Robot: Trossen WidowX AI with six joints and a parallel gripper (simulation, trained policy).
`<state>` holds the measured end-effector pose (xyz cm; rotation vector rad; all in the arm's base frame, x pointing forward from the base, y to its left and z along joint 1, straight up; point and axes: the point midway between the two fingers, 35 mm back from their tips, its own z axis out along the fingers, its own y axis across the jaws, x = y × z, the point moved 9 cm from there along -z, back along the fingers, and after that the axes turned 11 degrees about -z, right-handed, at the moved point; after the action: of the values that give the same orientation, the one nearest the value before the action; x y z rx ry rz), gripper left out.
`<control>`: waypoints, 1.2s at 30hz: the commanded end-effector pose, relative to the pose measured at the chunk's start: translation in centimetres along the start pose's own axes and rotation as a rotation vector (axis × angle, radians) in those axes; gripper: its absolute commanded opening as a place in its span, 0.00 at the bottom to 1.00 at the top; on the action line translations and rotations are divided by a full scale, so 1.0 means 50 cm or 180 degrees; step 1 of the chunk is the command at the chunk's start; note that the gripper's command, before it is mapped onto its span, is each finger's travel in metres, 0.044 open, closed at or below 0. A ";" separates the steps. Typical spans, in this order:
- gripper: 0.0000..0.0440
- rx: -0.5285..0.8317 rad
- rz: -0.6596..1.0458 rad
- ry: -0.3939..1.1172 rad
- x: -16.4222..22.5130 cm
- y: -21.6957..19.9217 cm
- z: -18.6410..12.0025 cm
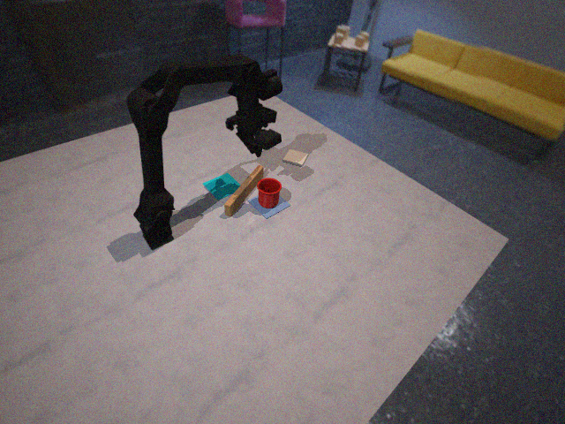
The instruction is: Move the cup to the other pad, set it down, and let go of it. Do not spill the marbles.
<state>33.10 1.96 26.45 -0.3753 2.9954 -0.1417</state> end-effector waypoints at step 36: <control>0.32 -0.0237 -0.0823 0.0693 0.042 -0.084 0.240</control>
<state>33.72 -3.46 16.12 -0.7405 3.1578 -0.1317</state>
